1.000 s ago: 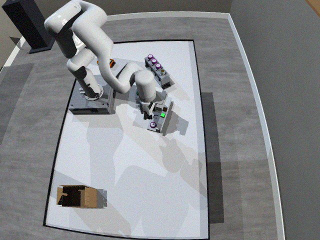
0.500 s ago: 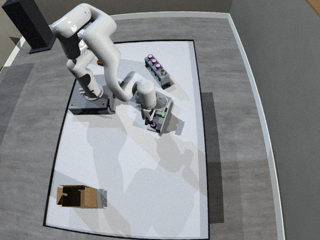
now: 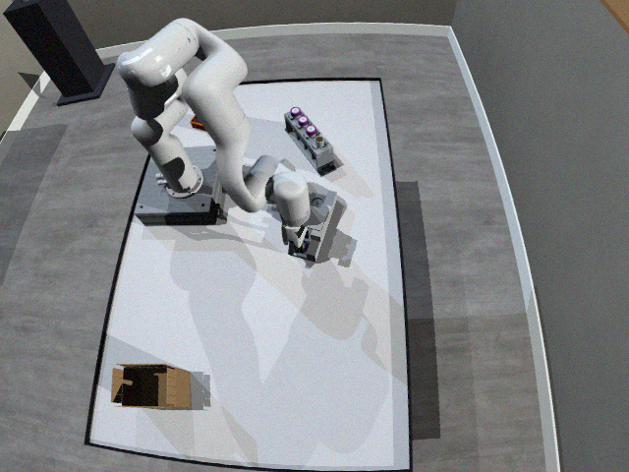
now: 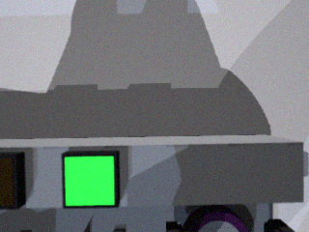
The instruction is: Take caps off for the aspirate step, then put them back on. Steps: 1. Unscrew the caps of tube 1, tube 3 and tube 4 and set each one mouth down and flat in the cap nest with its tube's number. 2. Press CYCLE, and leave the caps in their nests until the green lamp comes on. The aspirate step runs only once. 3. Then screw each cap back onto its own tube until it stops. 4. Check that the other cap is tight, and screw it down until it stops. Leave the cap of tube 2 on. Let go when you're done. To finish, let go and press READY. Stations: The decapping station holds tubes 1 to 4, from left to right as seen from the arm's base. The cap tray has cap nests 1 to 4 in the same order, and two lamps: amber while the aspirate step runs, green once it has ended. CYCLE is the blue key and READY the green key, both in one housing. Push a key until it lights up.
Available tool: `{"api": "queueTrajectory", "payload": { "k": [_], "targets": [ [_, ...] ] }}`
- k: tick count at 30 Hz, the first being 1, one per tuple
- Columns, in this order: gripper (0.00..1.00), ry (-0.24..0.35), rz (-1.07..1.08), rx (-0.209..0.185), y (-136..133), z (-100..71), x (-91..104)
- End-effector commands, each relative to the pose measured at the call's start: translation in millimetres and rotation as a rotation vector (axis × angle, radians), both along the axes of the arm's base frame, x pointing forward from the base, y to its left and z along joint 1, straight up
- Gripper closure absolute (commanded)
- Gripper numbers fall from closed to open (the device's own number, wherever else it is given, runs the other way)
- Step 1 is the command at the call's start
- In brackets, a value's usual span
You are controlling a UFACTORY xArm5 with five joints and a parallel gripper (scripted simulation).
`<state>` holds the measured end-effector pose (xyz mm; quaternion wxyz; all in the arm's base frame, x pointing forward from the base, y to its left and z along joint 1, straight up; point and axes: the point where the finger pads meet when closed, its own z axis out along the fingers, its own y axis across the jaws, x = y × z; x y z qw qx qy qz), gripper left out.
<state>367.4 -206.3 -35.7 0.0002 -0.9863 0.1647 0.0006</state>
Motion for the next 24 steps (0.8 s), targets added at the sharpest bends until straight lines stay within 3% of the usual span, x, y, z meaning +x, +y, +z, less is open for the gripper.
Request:
{"api": "queueTrajectory", "payload": {
  "k": [1, 24],
  "targets": [
    [0.54, -0.007, 0.0, 0.003, -1.3, -2.4, 2.4],
    [0.54, -0.007, 0.0, 0.003, -0.5, -5.0, 1.1]
  ]
}}
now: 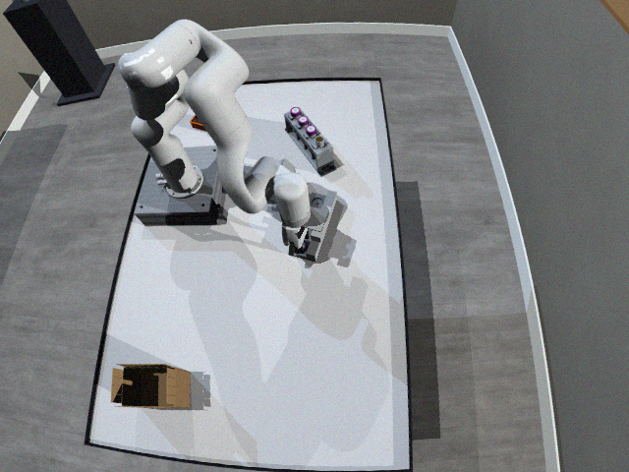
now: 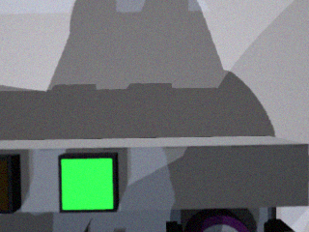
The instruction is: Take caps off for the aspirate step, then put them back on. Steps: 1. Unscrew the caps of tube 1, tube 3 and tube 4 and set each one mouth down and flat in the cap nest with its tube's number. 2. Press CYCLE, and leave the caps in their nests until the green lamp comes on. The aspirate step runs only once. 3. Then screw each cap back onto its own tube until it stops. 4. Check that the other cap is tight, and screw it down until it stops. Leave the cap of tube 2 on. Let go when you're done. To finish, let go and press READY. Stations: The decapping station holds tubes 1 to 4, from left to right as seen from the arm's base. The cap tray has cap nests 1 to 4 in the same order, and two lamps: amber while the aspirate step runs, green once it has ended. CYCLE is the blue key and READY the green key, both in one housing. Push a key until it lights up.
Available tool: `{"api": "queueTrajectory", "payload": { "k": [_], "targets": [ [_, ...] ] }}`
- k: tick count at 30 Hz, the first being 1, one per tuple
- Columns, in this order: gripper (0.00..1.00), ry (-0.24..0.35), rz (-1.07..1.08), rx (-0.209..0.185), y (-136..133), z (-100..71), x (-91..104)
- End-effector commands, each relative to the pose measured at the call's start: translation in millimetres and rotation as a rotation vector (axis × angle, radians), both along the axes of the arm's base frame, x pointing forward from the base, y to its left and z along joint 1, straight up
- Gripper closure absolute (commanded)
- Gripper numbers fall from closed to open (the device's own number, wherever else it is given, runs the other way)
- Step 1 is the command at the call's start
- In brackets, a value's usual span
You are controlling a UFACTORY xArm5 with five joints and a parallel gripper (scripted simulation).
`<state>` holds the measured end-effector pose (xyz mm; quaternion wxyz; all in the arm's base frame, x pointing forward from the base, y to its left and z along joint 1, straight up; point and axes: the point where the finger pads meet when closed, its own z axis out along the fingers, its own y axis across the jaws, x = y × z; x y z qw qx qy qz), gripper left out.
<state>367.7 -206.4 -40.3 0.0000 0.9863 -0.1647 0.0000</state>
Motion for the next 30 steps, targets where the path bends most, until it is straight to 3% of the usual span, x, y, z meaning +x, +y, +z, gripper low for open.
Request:
{"api": "queueTrajectory", "payload": {
  "k": [1, 22, 23, 30],
  "targets": [
    [0.54, -0.006, 0.0, 0.004, -0.4, -0.9, 0.8],
    [0.54, -0.006, 0.0, 0.004, -0.2, -7.9, 0.5],
    [1.0, -0.006, 0.0, 0.004, -0.2, -7.9, 0.5],
    [1.0, -0.006, 0.0, 0.004, -0.2, -7.9, 0.5]
  ]
}}
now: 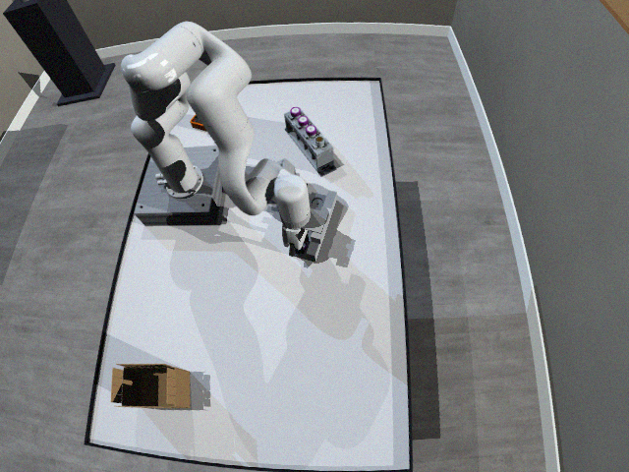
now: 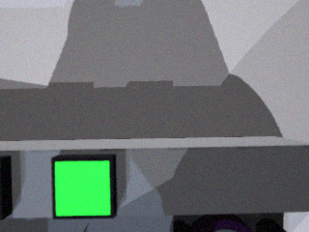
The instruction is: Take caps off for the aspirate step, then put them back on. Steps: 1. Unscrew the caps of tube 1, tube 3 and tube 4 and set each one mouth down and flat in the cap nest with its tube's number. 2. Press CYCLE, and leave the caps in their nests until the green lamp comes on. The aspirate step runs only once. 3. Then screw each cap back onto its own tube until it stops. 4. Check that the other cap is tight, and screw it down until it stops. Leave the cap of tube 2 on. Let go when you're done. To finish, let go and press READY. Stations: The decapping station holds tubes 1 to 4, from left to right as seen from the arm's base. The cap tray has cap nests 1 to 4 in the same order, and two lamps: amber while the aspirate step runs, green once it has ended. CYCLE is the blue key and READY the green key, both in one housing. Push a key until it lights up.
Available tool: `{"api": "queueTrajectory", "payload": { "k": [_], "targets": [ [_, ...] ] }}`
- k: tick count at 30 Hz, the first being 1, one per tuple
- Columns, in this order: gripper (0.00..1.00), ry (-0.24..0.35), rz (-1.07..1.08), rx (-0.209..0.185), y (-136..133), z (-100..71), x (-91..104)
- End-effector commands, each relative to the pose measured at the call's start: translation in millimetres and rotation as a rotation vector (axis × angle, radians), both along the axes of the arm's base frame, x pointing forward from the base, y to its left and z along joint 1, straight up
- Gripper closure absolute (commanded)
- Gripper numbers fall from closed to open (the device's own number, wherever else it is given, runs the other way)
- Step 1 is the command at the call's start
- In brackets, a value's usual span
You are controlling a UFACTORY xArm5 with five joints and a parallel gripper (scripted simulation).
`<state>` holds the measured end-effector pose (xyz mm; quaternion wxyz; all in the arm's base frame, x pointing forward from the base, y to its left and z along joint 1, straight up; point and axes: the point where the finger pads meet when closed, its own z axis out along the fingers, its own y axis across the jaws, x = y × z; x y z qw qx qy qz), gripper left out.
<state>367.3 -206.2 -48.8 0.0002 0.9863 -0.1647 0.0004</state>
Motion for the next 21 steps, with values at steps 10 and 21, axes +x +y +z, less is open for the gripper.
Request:
{"api": "queueTrajectory", "payload": {
  "k": [10, 21],
  "targets": [
    [1.0, -0.005, 0.0, 0.005, -1, 15.6, 0.8],
    [1.0, -0.005, 0.0, 0.004, -1, 60.7, 0.6]
  ]
}}
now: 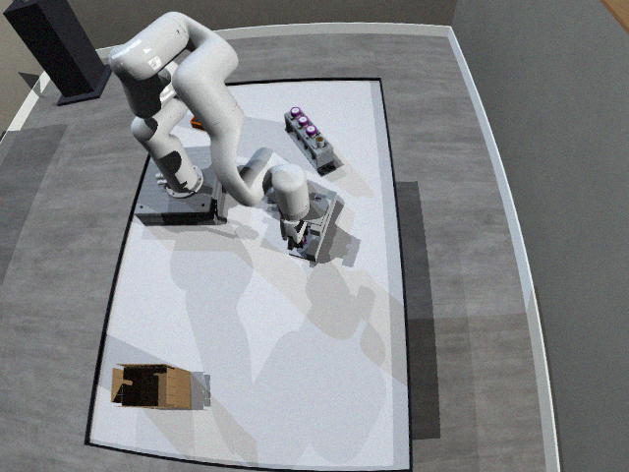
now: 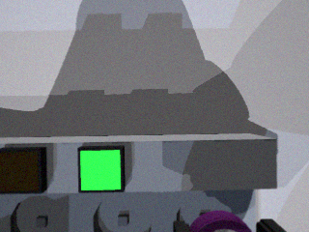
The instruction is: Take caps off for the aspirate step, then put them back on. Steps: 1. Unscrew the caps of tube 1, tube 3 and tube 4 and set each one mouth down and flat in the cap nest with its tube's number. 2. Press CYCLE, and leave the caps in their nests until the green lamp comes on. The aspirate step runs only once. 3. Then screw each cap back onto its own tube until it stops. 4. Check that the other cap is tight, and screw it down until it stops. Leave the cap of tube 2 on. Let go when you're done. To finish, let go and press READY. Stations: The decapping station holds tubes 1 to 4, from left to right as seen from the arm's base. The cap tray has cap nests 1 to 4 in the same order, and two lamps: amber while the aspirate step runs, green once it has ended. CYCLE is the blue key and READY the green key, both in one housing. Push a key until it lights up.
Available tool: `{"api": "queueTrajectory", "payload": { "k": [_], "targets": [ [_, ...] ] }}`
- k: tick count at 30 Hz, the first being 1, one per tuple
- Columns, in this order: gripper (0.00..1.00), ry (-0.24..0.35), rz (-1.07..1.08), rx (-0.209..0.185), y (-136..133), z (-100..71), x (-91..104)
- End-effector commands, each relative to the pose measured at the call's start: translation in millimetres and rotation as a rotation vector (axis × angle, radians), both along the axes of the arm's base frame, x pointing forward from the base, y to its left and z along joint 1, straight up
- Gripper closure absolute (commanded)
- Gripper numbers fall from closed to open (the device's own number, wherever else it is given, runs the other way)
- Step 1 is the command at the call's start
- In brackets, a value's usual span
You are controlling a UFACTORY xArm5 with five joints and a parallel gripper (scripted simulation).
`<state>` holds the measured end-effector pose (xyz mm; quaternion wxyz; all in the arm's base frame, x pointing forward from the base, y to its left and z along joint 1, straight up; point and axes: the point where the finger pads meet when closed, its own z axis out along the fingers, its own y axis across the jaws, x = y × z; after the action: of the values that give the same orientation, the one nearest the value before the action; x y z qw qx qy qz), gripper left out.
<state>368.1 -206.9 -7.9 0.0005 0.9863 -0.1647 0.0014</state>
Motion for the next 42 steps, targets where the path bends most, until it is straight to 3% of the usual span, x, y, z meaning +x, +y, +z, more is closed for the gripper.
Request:
{"api": "queueTrajectory", "payload": {
  "k": [1, 13, 15, 18, 24, 27, 32, 42],
  "targets": [
    [1.0, -0.004, 0.0, 0.005, 0, 24.8, -0.1],
    [1.0, -0.004, 0.0, 0.005, 0, 84.9, -0.4],
    [1.0, -0.004, 0.0, 0.005, 0, 84.9, -0.4],
    [1.0, -0.004, 0.0, 0.005, 0, 99.4, -0.4],
    [1.0, -0.004, 0.0, 0.005, 0, 99.4, -0.4],
    [1.0, -0.004, -0.24, 0.007, 24, 99.6, 4.8],
    [1.0, -0.004, -0.24, 0.007, 42, 99.7, 8.6],
    [1.0, -0.004, -0.24, 0.007, 103, 100.0, 21.8]
  ]
}}
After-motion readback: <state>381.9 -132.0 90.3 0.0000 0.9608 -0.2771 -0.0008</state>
